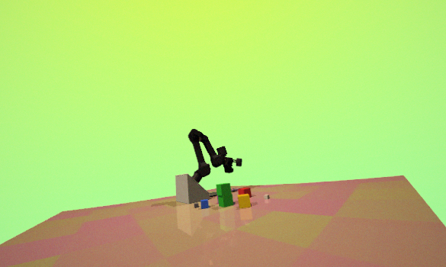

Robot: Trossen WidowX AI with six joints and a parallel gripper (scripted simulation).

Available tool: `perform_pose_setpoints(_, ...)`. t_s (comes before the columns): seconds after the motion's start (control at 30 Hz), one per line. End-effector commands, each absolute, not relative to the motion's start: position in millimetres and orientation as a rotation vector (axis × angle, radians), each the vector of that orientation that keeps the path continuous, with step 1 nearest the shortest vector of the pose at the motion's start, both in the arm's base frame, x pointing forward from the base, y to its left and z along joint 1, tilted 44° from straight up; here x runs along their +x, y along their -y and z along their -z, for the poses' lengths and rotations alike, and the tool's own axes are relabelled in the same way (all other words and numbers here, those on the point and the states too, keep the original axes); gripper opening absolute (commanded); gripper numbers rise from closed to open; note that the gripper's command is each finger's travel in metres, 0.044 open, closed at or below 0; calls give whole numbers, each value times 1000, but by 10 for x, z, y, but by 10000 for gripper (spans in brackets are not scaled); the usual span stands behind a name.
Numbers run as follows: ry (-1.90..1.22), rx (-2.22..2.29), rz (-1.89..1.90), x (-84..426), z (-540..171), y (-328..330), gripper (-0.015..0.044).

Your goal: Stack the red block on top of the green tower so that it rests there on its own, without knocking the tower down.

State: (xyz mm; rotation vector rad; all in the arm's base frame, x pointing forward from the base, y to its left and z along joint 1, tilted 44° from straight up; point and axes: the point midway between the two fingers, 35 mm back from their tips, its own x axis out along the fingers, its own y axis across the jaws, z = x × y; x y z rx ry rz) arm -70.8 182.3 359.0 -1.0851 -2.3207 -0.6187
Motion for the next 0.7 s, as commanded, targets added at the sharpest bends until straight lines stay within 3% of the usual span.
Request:
perform_pose_setpoints(0.0,2323,-1090,603,-699,-3587,-1839,426)
perform_pose_setpoints(0.3,2217,-1300,-178,-108,-3364,-2539,440)
perform_pose_setpoints(0.67,1545,-1362,-1037,905,-2869,-2961,440)
